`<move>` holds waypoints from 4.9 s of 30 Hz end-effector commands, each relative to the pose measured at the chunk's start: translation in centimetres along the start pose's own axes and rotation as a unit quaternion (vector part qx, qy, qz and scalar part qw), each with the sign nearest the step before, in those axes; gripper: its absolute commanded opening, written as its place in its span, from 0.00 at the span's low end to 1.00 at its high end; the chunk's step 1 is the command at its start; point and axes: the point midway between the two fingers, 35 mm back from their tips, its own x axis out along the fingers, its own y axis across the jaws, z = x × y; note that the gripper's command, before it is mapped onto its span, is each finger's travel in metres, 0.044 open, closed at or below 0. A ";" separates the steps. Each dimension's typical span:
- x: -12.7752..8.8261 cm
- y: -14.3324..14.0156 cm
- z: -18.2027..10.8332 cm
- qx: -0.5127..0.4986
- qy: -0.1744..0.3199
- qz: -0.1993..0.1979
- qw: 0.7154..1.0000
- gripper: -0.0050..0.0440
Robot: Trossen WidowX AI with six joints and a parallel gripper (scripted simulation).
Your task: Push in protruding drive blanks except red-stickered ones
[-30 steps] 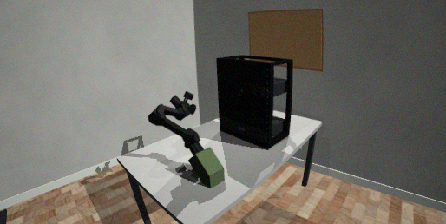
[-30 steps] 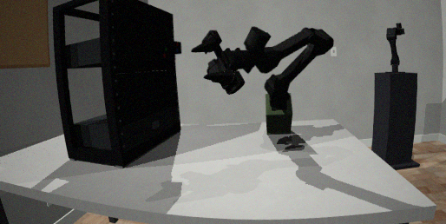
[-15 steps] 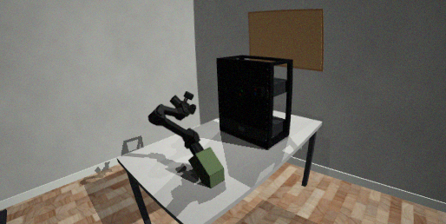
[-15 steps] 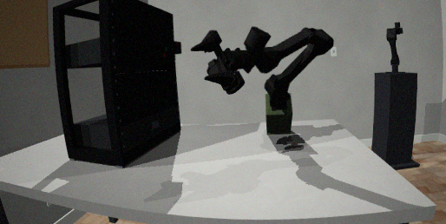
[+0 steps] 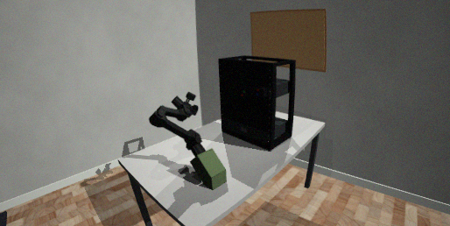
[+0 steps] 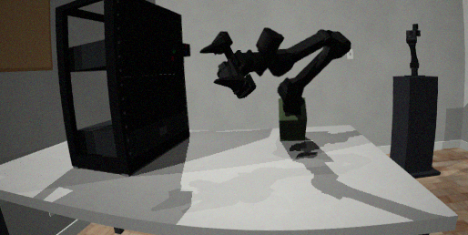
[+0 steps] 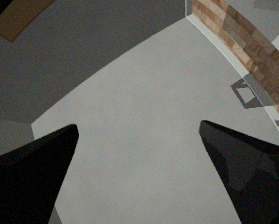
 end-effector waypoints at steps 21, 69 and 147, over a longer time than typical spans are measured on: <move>-6.0 4.8 4.1 -0.060 -0.110 0.038 0.991 1.00; -24.7 19.4 18.3 -0.231 -0.442 0.140 0.855 1.00; -12.3 22.2 23.4 -0.231 -0.442 0.140 0.855 1.00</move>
